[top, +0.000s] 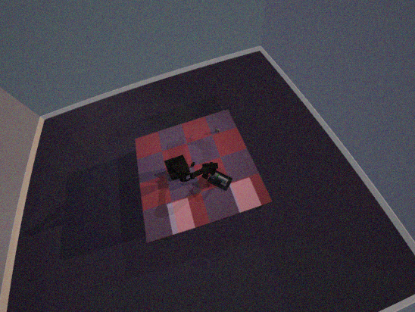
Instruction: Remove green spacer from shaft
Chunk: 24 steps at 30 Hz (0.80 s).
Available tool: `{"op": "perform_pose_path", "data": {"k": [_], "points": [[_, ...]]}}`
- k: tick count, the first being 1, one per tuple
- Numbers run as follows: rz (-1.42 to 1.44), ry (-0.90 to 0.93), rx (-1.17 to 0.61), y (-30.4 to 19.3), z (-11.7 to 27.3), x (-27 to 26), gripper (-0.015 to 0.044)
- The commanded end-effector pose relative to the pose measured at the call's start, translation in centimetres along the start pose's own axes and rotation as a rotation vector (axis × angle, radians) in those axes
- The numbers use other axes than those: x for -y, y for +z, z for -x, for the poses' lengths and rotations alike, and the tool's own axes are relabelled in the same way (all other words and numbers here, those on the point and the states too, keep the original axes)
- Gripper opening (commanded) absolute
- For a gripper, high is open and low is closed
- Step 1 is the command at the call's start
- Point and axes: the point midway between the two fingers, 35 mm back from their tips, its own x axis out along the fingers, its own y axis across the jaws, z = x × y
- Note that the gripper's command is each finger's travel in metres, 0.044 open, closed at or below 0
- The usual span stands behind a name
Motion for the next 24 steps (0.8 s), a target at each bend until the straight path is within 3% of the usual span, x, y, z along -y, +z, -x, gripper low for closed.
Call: {"op": "perform_pose_path", "data": {"k": [1,18,24], "points": [[0.006,0.002,-0.005,-0.21,-0.29,-0.04,0.044],[0.006,0.002,-0.005,-0.34,-0.33,-0.18,0.044],[0.003,-0.002,-0.003,-0.2,-0.28,0.0,0.0282]]}}
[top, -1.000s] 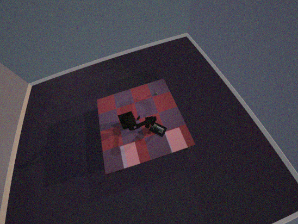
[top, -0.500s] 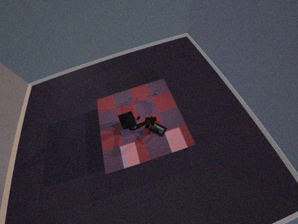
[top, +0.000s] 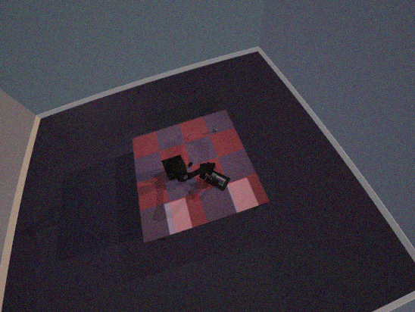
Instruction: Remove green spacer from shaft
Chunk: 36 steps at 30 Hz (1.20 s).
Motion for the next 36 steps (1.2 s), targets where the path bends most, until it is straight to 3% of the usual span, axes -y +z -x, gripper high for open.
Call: {"op": "perform_pose_path", "data": {"k": [1,10,36], "points": [[-0.001,0.0,0.0,0.0,0.0,0.0,0.0256],[-0.001,0.0,0.0,0.0,0.0,0.0,0.002],[0.002,0.004,-0.002,-1.1,0.0,0.0,0.0]]}}
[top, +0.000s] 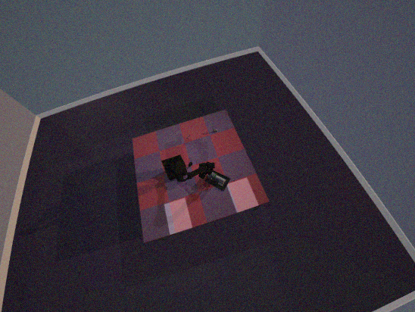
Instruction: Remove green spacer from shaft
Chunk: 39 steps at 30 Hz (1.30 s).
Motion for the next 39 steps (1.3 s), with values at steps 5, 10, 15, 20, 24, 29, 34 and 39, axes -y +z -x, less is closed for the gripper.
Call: {"op": "perform_pose_path", "data": {"k": [5,10,15,20,24,29,34,39], "points": [[0.001,-0.003,-0.002,-0.62,-0.02,0.04,0.0],[0.001,-0.003,-0.002,-0.75,-0.02,0.04,0.0],[0.001,-0.003,-0.002,-0.75,-0.02,0.04,0.0],[0.001,-0.003,-0.002,-0.81,-0.02,0.04,0.0],[0.001,-0.003,-0.002,-0.87,-0.02,0.04,0.0],[0.001,-0.003,-0.002,-0.94,-0.02,0.04,0.0],[0.001,-0.003,-0.002,-1.0,-0.02,0.04,0.0],[0.001,-0.003,-0.002,-1.07,-0.02,0.04,0.0]]}}
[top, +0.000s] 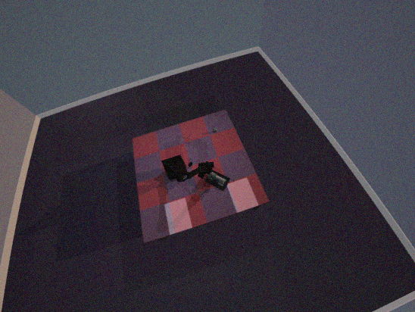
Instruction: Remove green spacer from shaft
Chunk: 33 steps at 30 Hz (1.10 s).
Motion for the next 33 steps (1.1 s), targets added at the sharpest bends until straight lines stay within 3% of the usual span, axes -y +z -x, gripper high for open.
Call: {"op": "perform_pose_path", "data": {"k": [1,33], "points": [[-0.003,-0.001,0.0,-0.11,0.0,0.04,0.0],[-0.002,-0.001,0.0,-0.54,-0.01,0.03,0.0]]}}
